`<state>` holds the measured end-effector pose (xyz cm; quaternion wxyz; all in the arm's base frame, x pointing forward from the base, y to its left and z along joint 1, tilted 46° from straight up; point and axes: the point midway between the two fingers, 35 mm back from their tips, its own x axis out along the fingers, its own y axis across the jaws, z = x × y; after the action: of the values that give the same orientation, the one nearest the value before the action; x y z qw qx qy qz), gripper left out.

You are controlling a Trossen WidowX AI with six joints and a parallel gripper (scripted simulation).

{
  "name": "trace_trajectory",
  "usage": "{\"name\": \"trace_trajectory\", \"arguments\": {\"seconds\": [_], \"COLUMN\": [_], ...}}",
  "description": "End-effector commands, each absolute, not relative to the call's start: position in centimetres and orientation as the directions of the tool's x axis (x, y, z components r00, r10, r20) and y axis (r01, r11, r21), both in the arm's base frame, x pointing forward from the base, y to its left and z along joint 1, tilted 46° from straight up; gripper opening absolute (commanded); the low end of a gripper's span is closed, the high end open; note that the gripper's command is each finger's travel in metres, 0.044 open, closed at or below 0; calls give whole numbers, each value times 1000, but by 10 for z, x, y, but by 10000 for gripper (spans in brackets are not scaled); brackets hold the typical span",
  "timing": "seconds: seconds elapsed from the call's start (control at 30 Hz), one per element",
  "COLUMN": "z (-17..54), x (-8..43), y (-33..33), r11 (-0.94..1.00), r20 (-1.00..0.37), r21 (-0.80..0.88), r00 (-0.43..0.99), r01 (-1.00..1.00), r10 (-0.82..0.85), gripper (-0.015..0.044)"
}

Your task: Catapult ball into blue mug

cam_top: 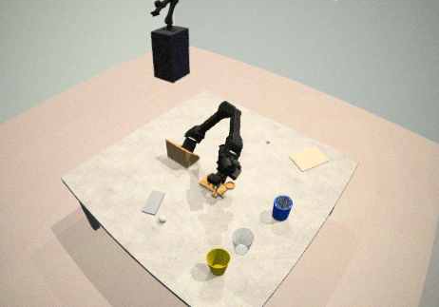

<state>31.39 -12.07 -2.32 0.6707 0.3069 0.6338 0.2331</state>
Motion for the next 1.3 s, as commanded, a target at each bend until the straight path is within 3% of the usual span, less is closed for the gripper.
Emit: {"name": "trace_trajectory", "arguments": {"seconds": [0.0,0.73,1.0,1.17,1.27], "z": [-29,-37,-6,-18,5], "x": [318,320,343,335,334], "y": [-113,-107,-136,-125,-151], "r11": [698,703,696,698,699], "r20": [-702,-707,-700,-702,-708], "r21": [712,707,714,712,706], "r00": [92,90,92,85,104], "r01": [73,76,71,78,108], "r10": [707,701,709,707,699], "gripper": [0,0,210,341,420]}}
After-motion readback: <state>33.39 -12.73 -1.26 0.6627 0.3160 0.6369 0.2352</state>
